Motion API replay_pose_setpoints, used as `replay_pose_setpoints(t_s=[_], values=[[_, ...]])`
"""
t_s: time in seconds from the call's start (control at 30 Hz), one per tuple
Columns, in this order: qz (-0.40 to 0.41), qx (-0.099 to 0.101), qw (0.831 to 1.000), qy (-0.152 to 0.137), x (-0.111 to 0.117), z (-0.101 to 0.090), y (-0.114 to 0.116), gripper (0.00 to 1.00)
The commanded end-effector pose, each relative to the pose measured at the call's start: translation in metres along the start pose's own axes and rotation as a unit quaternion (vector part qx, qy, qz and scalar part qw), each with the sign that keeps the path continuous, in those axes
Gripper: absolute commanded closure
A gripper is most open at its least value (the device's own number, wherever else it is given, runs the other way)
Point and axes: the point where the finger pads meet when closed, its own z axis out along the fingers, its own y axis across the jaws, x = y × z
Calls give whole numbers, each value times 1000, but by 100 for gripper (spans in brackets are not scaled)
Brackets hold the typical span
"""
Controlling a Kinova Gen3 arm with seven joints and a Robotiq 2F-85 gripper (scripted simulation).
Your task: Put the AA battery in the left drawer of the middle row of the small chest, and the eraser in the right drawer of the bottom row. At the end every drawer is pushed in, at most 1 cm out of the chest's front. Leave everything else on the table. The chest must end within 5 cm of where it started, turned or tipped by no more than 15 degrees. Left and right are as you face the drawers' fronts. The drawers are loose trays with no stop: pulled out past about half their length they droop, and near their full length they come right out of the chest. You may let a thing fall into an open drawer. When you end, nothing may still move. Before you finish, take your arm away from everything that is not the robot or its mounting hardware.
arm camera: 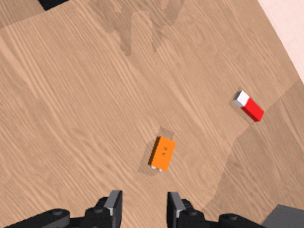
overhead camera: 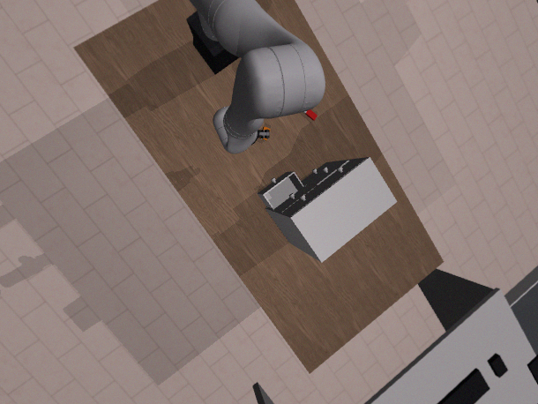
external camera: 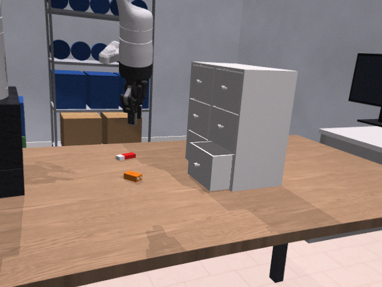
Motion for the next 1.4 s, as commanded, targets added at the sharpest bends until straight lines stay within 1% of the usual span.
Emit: replay_pose_setpoints(t_s=[0.0,0.17,0.27,0.33,0.5,0.7,0.83,0.9,1.07,1.37], values=[[-51,19,999,-2,0,-6,13,67],[-117,58,991,0,4,-12,13,67],[-160,82,984,-2,6,-15,12,67],[-160,82,984,-2,6,-15,12,67],[-216,114,970,-3,8,-19,11,67],[-263,141,954,-3,11,-23,11,67],[-283,153,947,-3,12,-24,10,67],[-283,153,947,-3,12,-24,10,67],[-298,162,941,-4,13,-26,10,67],[-305,166,938,-4,13,-27,11,67]])
